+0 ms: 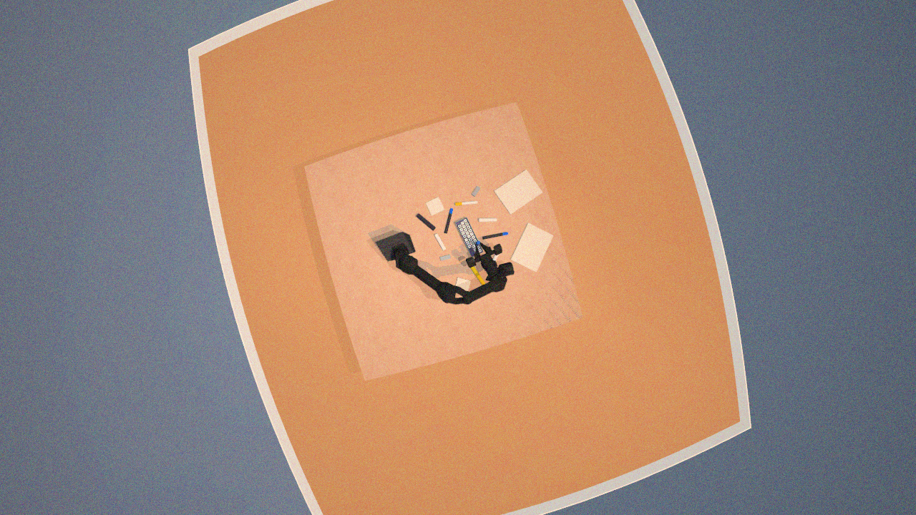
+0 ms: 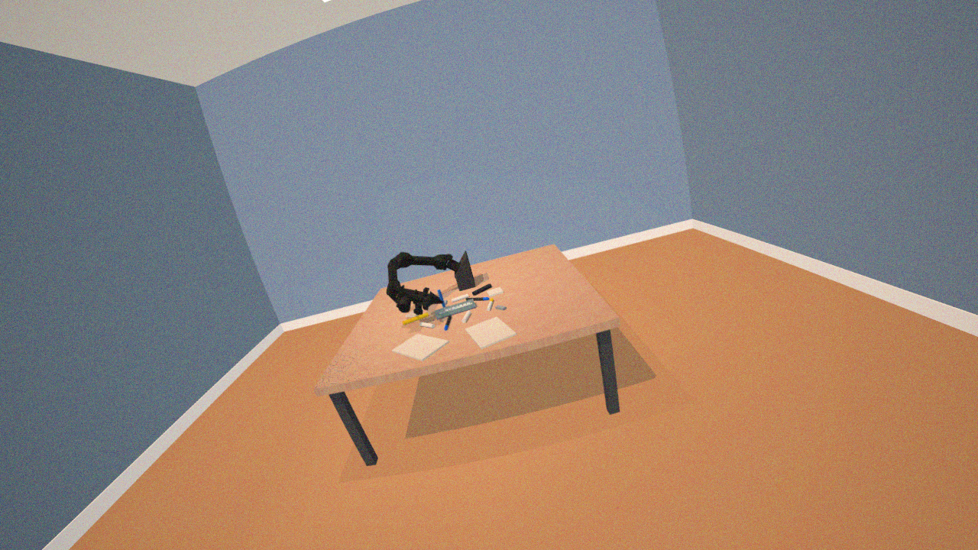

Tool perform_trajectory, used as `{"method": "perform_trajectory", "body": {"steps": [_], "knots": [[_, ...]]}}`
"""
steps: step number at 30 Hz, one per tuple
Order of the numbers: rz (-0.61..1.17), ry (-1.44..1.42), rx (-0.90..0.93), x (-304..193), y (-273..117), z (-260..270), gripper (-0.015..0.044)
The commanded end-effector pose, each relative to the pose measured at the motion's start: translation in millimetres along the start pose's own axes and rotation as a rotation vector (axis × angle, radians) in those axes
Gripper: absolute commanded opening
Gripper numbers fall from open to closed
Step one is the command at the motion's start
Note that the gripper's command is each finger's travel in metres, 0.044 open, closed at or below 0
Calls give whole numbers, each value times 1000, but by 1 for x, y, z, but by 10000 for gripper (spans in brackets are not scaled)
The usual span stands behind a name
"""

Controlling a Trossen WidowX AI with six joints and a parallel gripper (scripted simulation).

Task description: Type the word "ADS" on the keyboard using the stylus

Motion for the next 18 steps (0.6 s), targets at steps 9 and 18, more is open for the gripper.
{"method": "perform_trajectory", "body": {"steps": [9,18], "knots": [[-3,-2,-3,3,2,0,81],[-3,-2,-3,6,3,-1,81]]}}
Point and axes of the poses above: the point midway between the two fingers, 35 mm back from their tips, its own y axis out along the fingers, its own z axis across the jaws, x = y × z, the point moved 1 cm from there along -y, back along the fingers, and after that the axes turned 1 degree about -y, right-handed, at the moved point
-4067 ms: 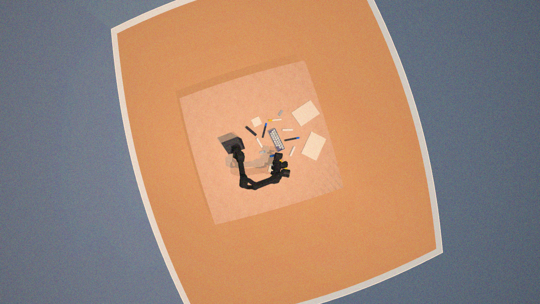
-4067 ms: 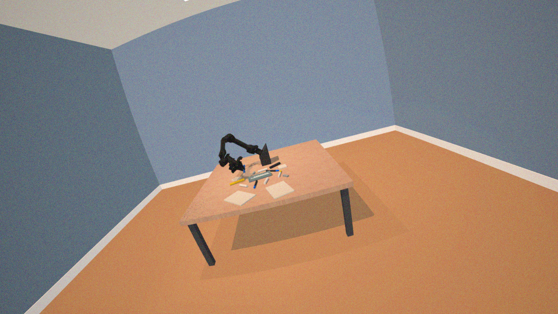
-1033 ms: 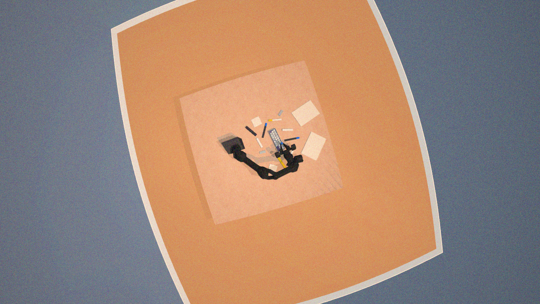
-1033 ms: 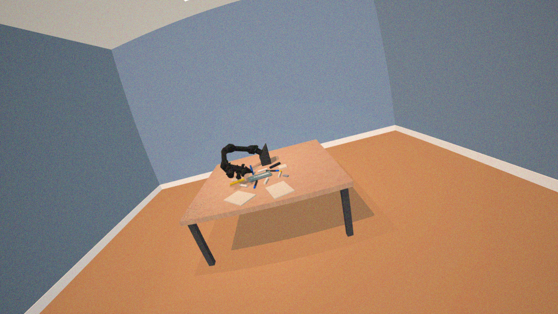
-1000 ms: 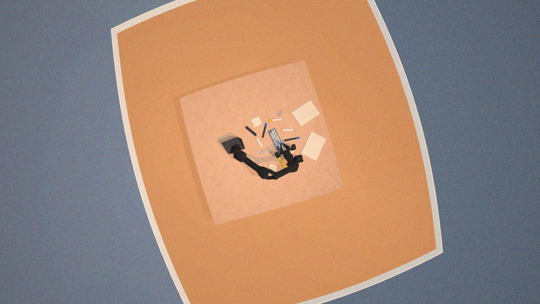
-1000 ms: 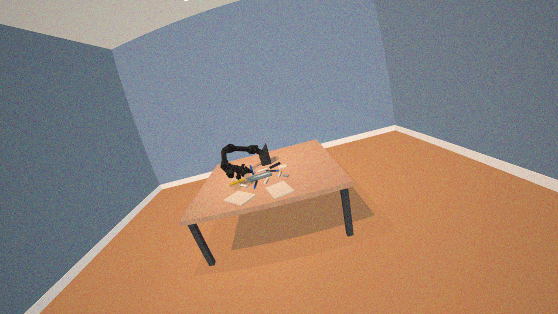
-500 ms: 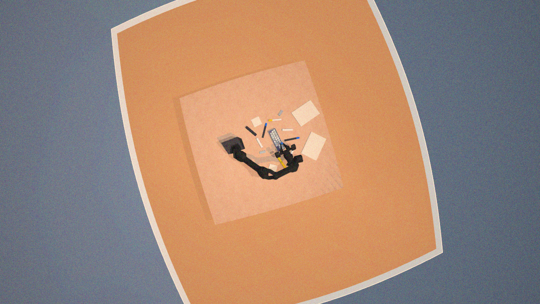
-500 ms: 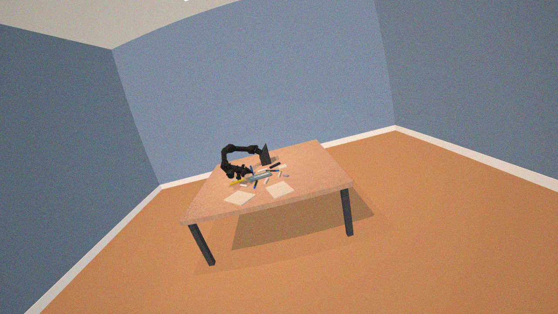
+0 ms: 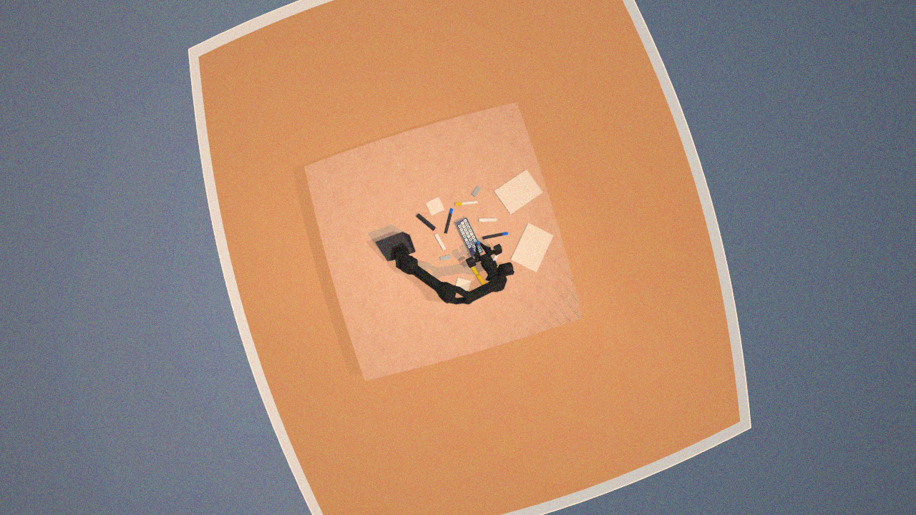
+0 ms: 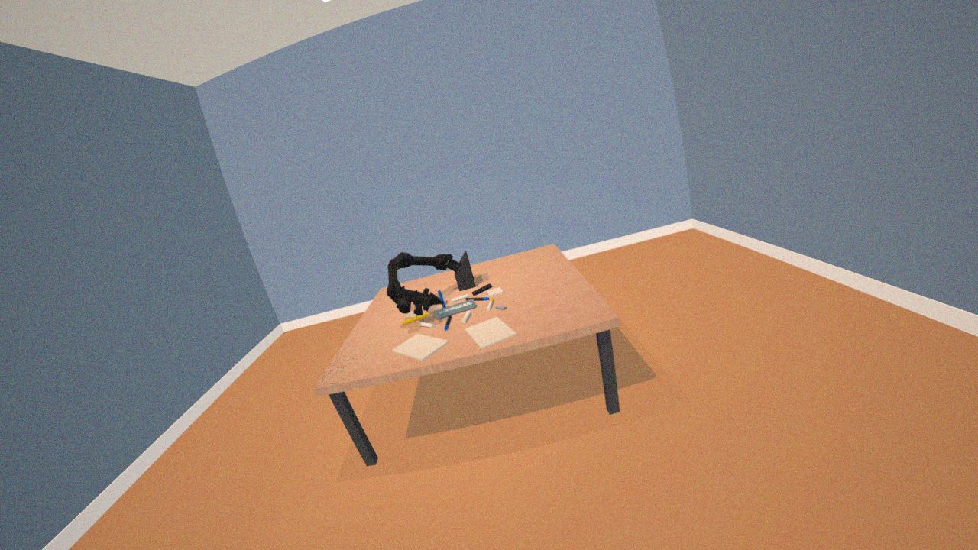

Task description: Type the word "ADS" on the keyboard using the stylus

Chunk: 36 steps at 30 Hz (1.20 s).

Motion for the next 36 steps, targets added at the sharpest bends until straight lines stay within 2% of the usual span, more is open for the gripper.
{"method": "perform_trajectory", "body": {"steps": [1,27,36], "knots": [[-3,-2,-4,3,2,-1,81],[-3,-2,-4,6,3,-1,81],[-1,-2,-4,-26,-14,-2,81]]}}
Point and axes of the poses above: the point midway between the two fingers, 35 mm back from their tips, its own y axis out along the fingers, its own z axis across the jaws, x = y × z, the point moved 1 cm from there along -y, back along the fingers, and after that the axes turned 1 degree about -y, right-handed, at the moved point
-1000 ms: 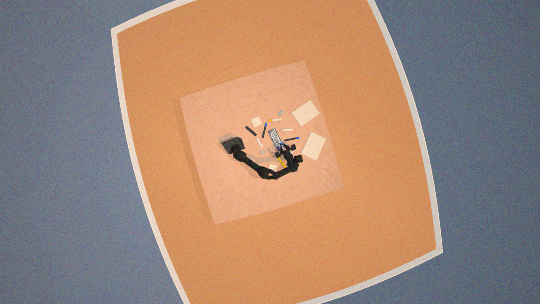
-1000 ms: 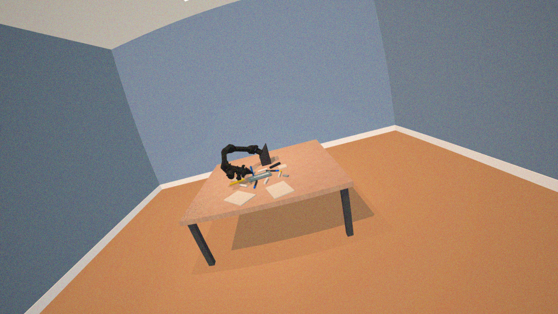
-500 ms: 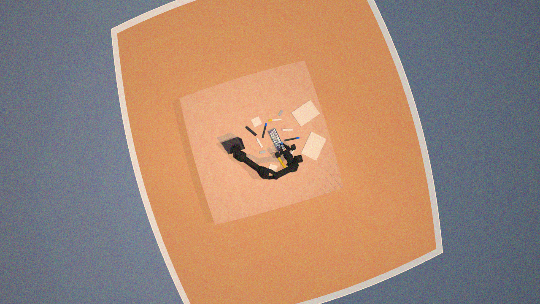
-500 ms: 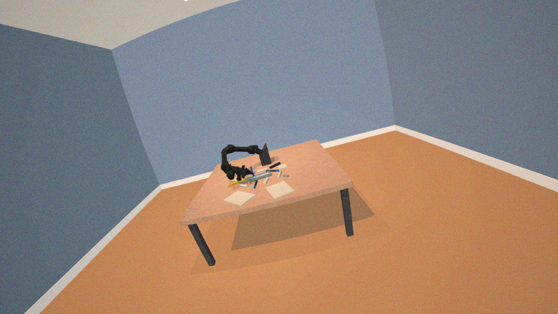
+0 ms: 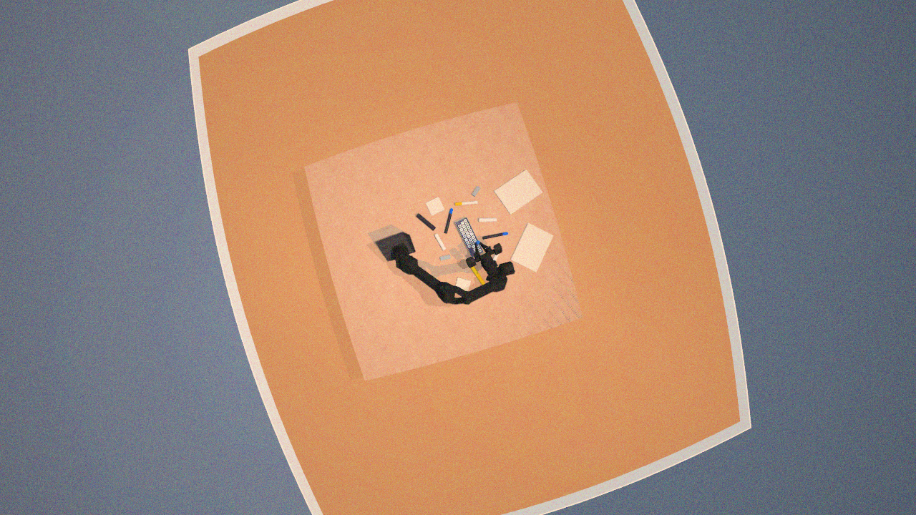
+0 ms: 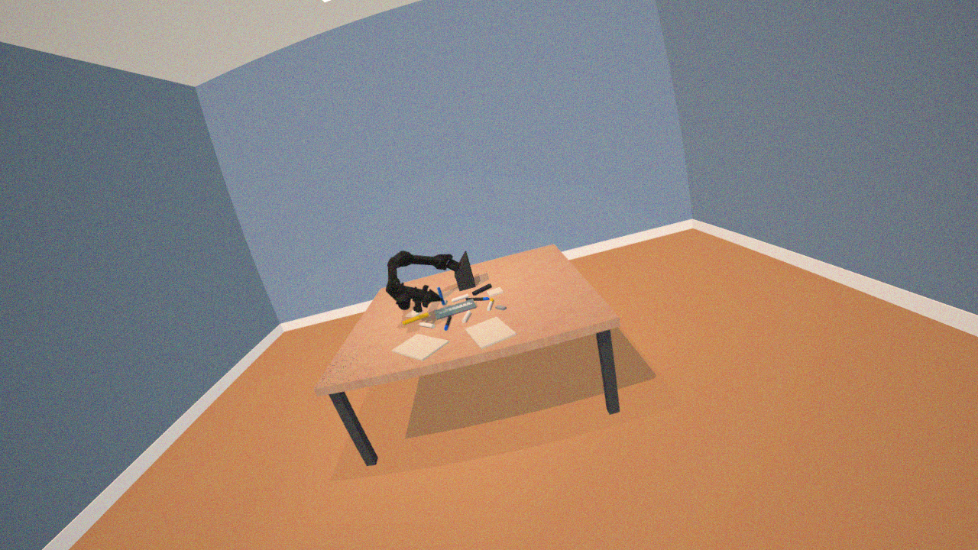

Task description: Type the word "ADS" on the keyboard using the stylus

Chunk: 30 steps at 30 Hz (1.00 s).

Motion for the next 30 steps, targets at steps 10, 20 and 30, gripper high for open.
{"method": "perform_trajectory", "body": {"steps": [10,20,30], "knots": [[-3,-9,6,-10,-6,1,51],[2,1,5,-27,17,2,0],[4,4,4,-19,33,2,0]]}}
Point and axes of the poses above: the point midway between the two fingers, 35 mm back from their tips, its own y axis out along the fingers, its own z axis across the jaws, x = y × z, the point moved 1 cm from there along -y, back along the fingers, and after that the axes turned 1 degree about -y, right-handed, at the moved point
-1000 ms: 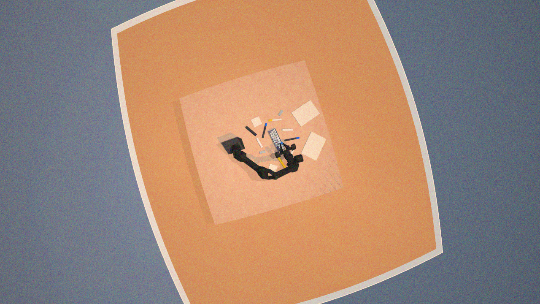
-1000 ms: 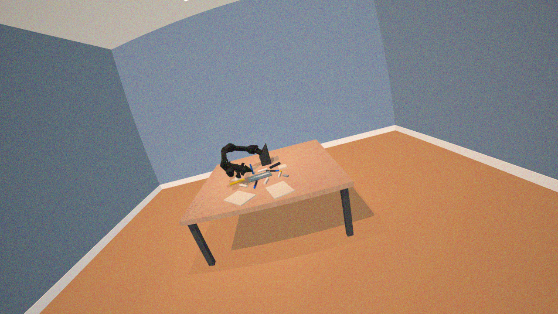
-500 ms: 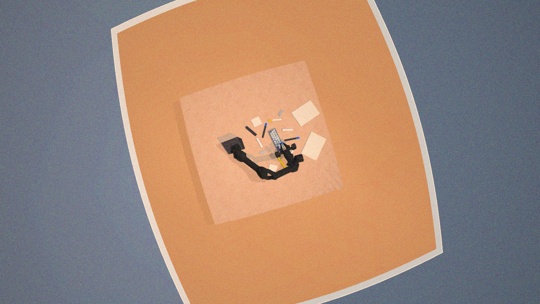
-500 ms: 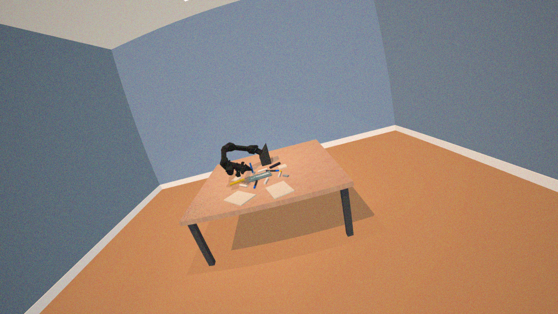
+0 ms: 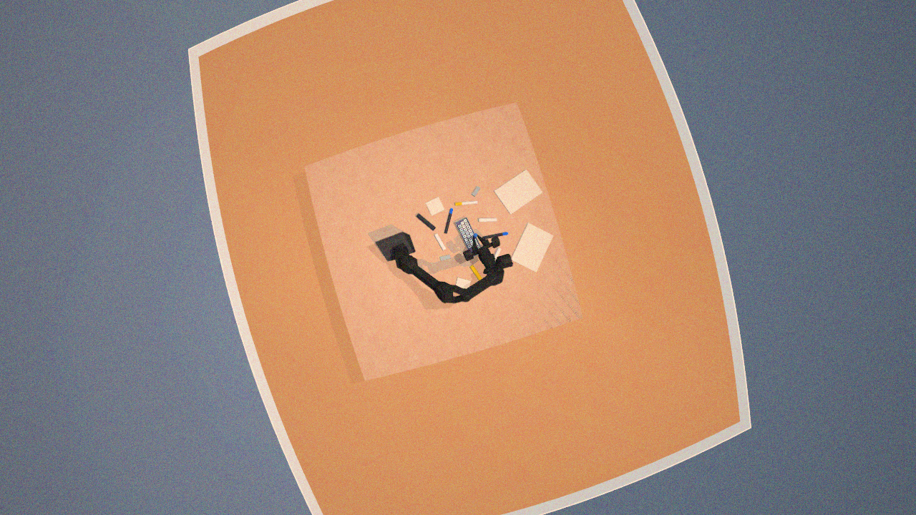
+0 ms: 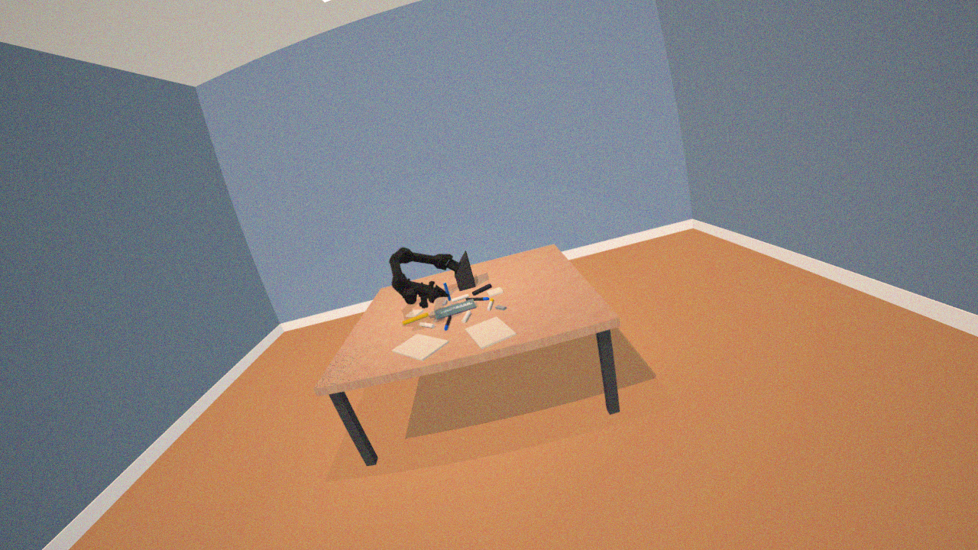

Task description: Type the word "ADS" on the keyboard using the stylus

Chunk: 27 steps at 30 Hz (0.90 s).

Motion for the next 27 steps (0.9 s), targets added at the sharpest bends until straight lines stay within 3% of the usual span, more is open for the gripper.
{"method": "perform_trajectory", "body": {"steps": [1,13,16,27], "knots": [[6,9,-5,12,9,-3,0],[6,9,-5,13,9,-3,0],[5,9,-5,14,11,-3,79],[5,9,-5,15,12,-3,81]]}}
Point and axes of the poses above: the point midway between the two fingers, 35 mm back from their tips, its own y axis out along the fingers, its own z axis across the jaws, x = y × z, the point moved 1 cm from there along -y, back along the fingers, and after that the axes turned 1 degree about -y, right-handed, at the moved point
